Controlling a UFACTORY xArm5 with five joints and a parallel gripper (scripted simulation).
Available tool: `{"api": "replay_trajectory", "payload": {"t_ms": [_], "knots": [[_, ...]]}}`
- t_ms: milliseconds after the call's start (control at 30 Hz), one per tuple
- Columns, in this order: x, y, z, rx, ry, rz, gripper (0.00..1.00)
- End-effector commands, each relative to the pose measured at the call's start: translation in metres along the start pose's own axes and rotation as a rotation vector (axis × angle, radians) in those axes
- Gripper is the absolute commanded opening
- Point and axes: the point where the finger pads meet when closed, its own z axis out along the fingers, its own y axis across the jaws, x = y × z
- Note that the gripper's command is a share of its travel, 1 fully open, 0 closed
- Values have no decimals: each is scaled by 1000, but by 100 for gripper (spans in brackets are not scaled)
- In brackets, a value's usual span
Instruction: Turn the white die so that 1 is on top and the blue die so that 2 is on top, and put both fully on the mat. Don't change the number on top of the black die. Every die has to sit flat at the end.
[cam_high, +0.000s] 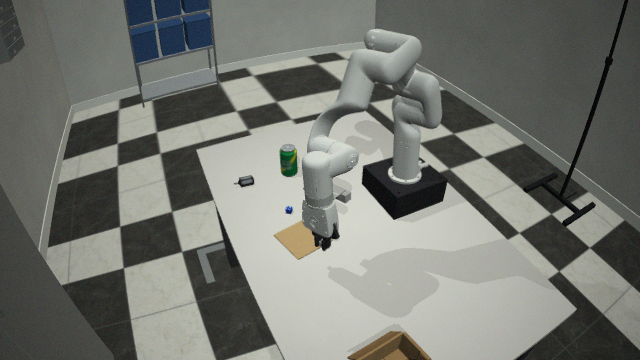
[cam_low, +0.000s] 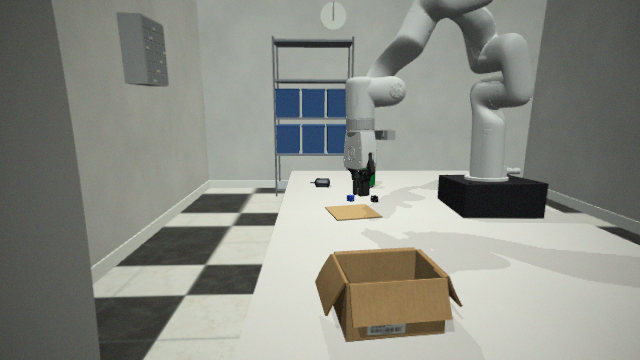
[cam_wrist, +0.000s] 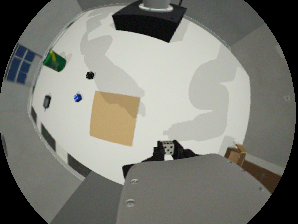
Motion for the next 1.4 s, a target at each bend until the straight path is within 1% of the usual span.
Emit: {"api": "replay_trajectory", "payload": {"t_ms": [0, 33, 100, 133, 233, 333, 400, 433, 467, 600, 667, 733, 800, 833, 867, 1000, 1033, 1067, 1100, 1133, 1167, 1233, 1367], "knots": [[-1, 0, -1, 0, -31, 1, 15], [-1, 0, -1, 0, -46, 0, 15], [-1, 0, -1, 0, -46, 0, 15], [-1, 0, 0, 0, -66, 0, 15], [0, 0, -1, 0, -147, -4, 15], [1, 0, 0, 1, -257, -9, 15], [2, 0, 0, 1, -296, -11, 15], [2, 0, 0, 1, -298, -11, 15], [2, 0, 0, 2, -340, -14, 15], [3, 0, 0, 3, -428, -19, 15], [3, 0, 0, 3, -428, -19, 15], [4, 0, 0, 5, -515, -25, 15], [5, 0, 0, 6, -557, -27, 15], [5, 0, 0, 6, -558, -27, 15], [5, 0, 0, 8, -599, -30, 15], [6, 0, 0, 11, -678, -35, 15], [6, 0, 0, 12, -707, -37, 15], [6, 0, 0, 12, -715, -38, 15], [6, 0, 1, 14, -750, -40, 15], [7, 0, 1, 15, -771, -42, 15], [7, 0, 1, 16, -783, -43, 15], [7, 0, 1, 16, -783, -43, 15], [8, 0, 1, 21, -890, -50, 15]]}}
